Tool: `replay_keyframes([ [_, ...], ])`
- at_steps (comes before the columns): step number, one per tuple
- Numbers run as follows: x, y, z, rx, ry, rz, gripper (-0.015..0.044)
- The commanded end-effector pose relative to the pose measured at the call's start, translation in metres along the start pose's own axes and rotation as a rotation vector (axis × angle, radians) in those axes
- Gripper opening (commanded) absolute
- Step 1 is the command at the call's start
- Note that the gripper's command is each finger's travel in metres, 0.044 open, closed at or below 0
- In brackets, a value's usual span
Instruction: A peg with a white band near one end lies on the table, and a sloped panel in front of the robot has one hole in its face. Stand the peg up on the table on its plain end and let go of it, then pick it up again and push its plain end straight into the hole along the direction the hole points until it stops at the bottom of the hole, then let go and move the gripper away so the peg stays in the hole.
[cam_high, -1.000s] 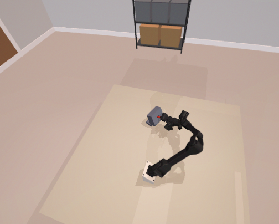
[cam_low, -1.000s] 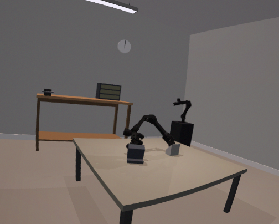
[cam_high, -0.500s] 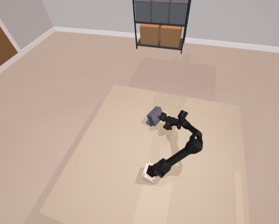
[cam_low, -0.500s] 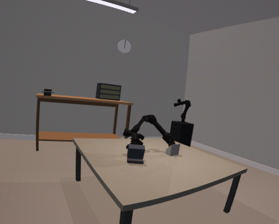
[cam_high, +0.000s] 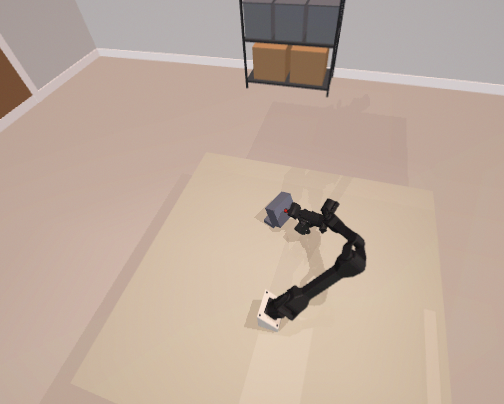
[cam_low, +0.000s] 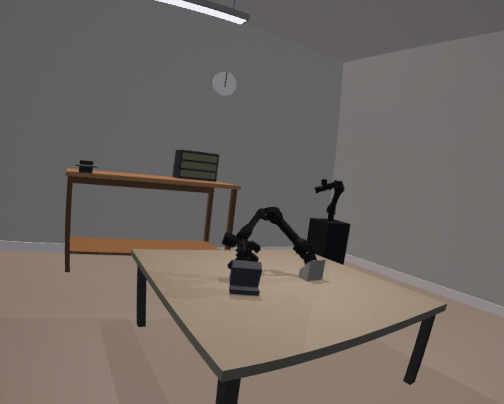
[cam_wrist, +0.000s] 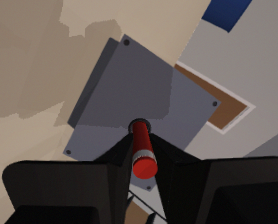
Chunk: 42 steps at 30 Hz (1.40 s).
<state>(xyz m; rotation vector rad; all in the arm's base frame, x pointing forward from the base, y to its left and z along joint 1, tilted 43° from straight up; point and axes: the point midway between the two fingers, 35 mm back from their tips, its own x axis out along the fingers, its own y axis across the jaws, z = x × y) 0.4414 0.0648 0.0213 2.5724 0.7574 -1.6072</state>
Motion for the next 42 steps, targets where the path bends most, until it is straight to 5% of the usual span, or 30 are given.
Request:
replay_keyframes([
  [1, 0.0, 0.0, 0.0, 0.0, 0.0, 0.0, 0.0079],
  [15, -0.005, 0.0, 0.0, 0.0, 0.0, 0.0, 0.044],
  [42, -0.063, 0.003, -0.003, 0.004, -0.001, 0.004, 0.044],
])
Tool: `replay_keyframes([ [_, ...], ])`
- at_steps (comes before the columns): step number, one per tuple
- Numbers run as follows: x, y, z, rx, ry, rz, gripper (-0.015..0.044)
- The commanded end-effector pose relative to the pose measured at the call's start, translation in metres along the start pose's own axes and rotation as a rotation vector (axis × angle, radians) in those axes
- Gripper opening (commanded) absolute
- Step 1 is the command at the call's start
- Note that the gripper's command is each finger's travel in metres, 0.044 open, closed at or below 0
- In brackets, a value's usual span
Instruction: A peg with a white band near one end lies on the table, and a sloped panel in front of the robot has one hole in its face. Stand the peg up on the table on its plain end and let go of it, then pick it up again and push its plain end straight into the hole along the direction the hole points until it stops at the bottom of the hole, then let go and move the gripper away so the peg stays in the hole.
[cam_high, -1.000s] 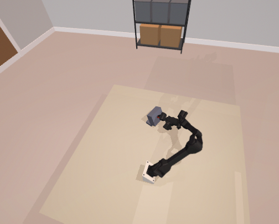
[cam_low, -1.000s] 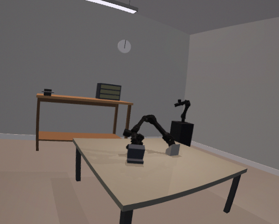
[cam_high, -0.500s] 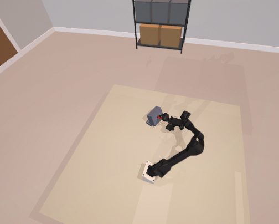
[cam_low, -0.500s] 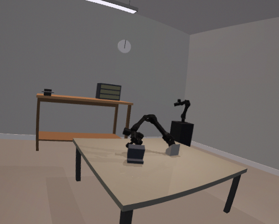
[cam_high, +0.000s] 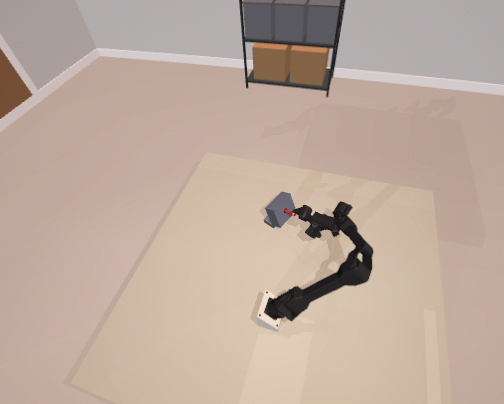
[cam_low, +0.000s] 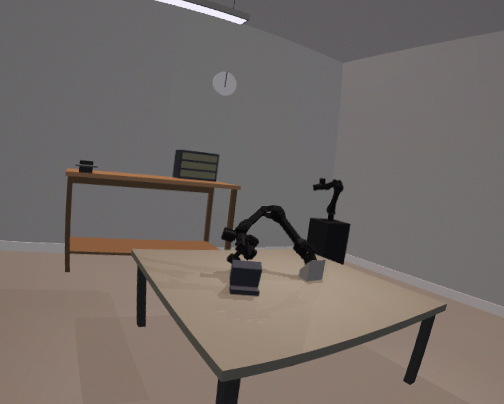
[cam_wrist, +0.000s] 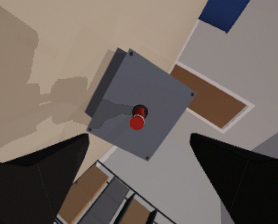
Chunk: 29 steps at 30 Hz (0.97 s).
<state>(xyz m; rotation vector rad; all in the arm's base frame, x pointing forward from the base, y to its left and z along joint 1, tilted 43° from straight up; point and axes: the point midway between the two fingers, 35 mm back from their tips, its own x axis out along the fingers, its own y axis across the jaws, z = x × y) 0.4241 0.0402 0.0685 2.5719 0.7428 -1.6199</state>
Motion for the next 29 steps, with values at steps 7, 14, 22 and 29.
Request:
replay_keyframes([
  [7, -0.023, 0.0, -0.001, -0.004, 0.005, -0.001, 0.044],
  [14, -0.036, 0.001, 0.001, -0.003, 0.005, -0.001, 0.044],
  [22, -0.049, 0.001, 0.001, -0.003, 0.005, 0.0, 0.044],
  [29, -0.049, 0.001, 0.001, -0.003, 0.005, 0.0, 0.044],
])
